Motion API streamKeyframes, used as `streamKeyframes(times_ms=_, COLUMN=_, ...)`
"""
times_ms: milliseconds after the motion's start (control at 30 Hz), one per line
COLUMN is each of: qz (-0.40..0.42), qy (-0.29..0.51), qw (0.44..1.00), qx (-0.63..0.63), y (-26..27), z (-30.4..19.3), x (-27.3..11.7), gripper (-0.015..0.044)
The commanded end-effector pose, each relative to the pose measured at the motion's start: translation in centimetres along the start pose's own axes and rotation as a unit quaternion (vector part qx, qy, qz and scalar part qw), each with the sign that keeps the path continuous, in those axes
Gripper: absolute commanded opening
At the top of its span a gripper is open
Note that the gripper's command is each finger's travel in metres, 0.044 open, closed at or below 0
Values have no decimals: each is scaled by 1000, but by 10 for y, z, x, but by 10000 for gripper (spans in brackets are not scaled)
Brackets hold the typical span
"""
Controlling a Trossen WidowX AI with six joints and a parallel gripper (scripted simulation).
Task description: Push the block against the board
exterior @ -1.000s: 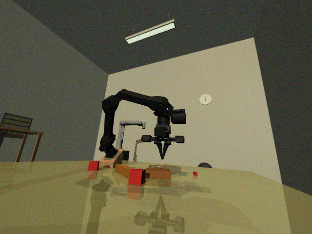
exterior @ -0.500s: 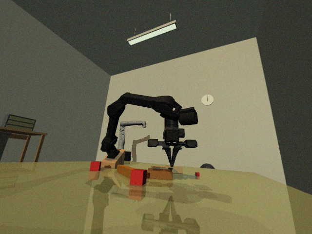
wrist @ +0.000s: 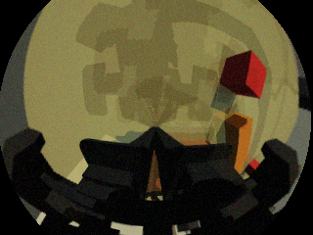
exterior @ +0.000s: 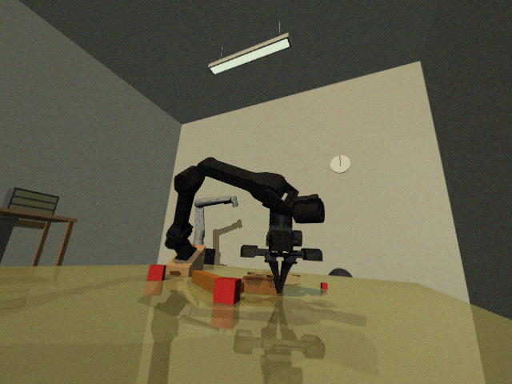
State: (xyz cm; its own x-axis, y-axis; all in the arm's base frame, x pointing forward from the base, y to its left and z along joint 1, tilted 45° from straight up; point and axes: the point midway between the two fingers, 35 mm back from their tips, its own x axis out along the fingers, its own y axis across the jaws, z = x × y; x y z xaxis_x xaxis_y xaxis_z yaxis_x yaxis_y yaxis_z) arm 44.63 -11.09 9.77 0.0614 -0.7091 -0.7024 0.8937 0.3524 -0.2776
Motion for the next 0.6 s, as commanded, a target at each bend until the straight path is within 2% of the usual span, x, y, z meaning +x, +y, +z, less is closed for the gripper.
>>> streamKeyframes(times_ms=0, qz=-3, qy=2, qw=1000, qx=0, y=-1, z=-7, x=2, gripper=0)
streamKeyframes(times_ms=567, qz=-2, qy=3, qw=1000, qx=-1, y=1, z=-36, x=2, gripper=0)
